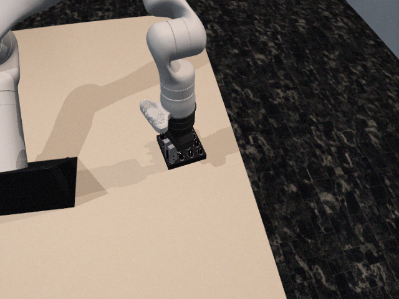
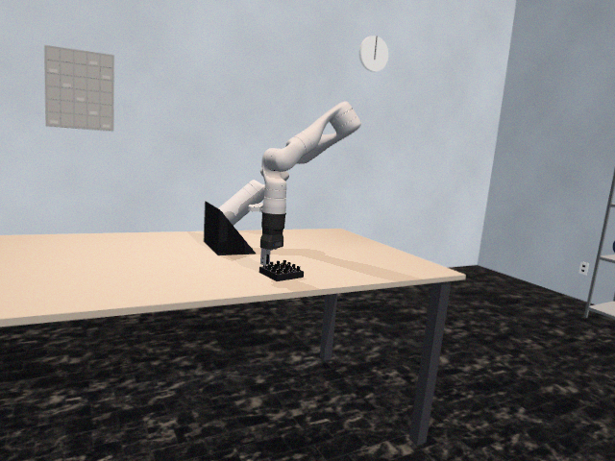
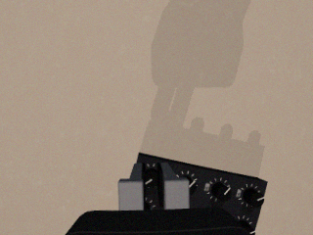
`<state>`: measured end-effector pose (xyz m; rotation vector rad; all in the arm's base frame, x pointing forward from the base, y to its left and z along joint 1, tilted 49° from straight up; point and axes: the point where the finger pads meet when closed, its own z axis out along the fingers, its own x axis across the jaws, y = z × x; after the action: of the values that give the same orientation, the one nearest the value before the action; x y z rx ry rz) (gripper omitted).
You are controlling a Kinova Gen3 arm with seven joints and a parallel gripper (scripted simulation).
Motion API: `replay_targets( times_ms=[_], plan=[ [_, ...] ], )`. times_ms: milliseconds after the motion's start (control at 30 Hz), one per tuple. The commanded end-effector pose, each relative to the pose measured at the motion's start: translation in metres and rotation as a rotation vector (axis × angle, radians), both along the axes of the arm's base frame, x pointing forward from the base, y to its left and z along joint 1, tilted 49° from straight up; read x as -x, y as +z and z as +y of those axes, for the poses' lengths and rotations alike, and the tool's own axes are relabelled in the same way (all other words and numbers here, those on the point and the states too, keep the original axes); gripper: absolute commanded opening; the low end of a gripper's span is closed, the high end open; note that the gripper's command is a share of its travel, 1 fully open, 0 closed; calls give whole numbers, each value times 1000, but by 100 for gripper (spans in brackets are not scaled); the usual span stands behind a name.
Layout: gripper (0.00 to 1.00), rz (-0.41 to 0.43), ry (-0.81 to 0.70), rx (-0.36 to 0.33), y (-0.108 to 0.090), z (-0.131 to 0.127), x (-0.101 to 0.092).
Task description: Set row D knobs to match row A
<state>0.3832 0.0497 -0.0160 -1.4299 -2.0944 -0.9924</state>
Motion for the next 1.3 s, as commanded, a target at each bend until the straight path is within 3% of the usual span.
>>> replay_targets(
  times_ms=[0,1267],
  plan=[
    [30,-45,37,9,-1,-1,0],
    [30,-535,474,41,-3,1,2]
  ],
)
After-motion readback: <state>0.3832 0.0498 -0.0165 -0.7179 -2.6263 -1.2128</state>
